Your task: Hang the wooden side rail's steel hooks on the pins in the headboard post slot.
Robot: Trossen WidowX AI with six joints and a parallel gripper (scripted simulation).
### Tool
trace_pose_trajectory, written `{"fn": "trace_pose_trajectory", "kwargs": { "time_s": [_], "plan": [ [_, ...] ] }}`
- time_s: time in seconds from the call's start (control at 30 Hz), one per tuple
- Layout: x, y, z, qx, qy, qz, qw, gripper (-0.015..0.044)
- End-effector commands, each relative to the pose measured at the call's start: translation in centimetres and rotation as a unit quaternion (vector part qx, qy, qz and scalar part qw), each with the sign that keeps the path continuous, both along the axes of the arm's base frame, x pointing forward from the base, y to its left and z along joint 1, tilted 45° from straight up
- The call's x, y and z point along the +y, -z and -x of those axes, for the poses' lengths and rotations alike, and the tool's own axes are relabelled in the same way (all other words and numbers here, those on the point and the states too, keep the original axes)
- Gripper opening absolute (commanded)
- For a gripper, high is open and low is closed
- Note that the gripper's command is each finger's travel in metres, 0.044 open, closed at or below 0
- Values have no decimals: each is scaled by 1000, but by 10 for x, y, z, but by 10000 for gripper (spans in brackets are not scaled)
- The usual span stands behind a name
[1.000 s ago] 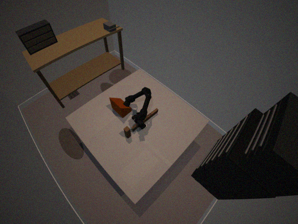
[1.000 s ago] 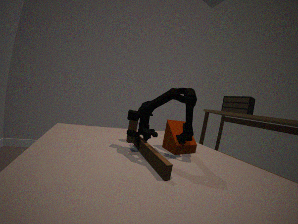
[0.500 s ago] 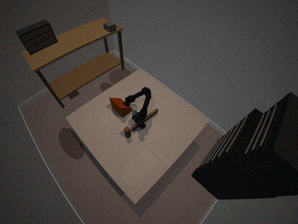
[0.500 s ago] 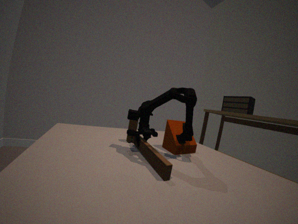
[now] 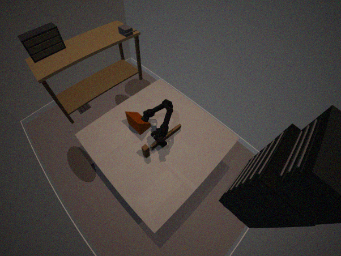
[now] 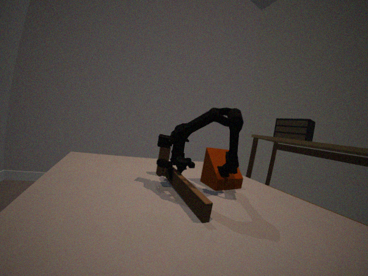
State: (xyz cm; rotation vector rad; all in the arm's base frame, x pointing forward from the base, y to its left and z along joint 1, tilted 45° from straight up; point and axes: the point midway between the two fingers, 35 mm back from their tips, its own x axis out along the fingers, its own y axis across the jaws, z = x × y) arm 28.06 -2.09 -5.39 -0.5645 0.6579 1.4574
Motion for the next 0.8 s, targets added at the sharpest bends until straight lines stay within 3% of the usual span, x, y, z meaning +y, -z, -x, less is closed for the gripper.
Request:
{"fn": "trace_pose_trajectory", "kwargs": {
  "time_s": [0.0, 0.77],
  "plan": [
    [-6, -4, -4, -8, 6, 4, 1000, 0],
    [-8, -6, -5, -8, 6, 4, 1000, 0]
  ]
}}
